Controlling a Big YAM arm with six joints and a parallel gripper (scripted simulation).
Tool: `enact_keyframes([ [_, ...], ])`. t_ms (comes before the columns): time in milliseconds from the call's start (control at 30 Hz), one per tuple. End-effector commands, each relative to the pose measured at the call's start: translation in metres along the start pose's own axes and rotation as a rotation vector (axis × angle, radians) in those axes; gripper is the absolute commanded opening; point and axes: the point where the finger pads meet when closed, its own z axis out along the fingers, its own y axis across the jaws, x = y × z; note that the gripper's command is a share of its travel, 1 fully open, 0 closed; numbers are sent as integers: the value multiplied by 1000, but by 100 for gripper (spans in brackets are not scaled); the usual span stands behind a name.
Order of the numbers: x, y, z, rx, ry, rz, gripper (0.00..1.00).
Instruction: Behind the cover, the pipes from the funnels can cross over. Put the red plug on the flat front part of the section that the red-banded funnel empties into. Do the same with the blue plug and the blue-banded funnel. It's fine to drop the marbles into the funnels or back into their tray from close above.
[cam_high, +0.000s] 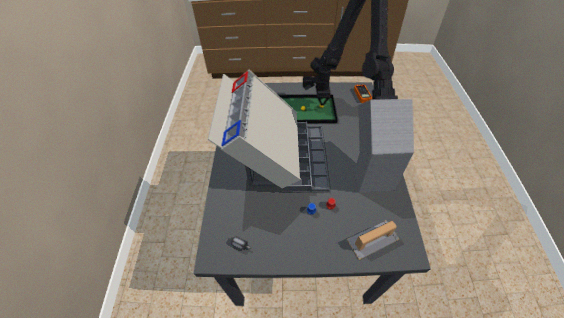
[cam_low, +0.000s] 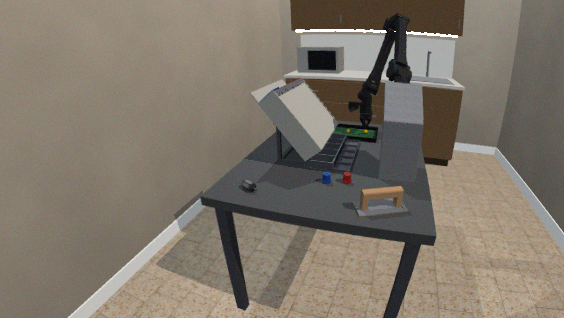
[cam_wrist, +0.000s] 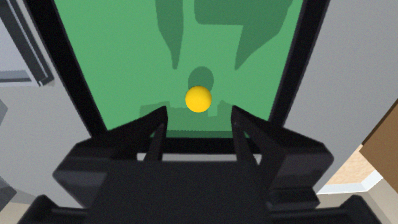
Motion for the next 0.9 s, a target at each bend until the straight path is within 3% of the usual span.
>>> enact_keyframes([
  [0,-2,-13,-5,34,-14,7,56],
  [233,2,-5,6,11,1,1,56],
  [867,3,-4,31,11,1,1,56],
])
